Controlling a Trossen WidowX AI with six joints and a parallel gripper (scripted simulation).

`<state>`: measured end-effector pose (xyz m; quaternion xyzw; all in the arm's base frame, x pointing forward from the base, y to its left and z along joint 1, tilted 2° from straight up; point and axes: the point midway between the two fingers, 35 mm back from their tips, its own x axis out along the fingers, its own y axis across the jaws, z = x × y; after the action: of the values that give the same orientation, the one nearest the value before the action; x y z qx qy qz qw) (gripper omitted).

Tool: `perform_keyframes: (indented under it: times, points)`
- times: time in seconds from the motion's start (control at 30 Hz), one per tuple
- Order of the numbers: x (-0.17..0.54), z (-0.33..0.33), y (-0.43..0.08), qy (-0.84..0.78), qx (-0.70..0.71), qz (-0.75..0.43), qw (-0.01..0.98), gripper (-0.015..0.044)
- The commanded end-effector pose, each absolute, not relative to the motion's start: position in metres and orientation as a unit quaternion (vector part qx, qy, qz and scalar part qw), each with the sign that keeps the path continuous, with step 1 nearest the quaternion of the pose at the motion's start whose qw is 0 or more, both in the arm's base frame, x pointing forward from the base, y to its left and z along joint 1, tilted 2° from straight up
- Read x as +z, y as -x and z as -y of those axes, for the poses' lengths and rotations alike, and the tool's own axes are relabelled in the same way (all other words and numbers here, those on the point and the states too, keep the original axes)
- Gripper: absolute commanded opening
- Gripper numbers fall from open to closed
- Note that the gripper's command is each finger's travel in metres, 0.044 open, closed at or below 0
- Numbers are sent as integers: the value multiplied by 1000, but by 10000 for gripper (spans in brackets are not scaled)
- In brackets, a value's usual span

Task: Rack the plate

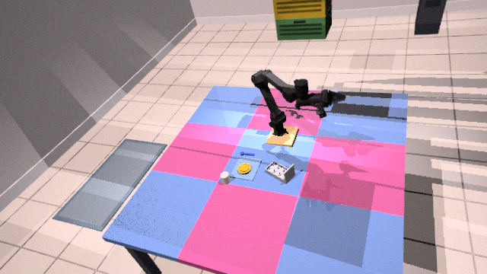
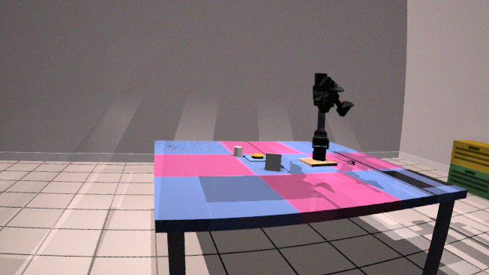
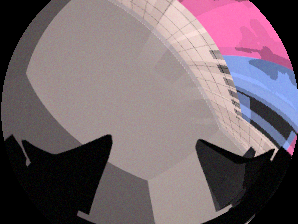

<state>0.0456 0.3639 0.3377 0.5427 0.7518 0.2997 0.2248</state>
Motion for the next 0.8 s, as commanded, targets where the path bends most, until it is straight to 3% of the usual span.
perform_keyframes:
  times: [0.0, 0.77]
  points:
    - [337, -364, -47, -544, 300, -750, 227, 400]
    - [307, -334, -202, -568, 277, -596, 494, 400]
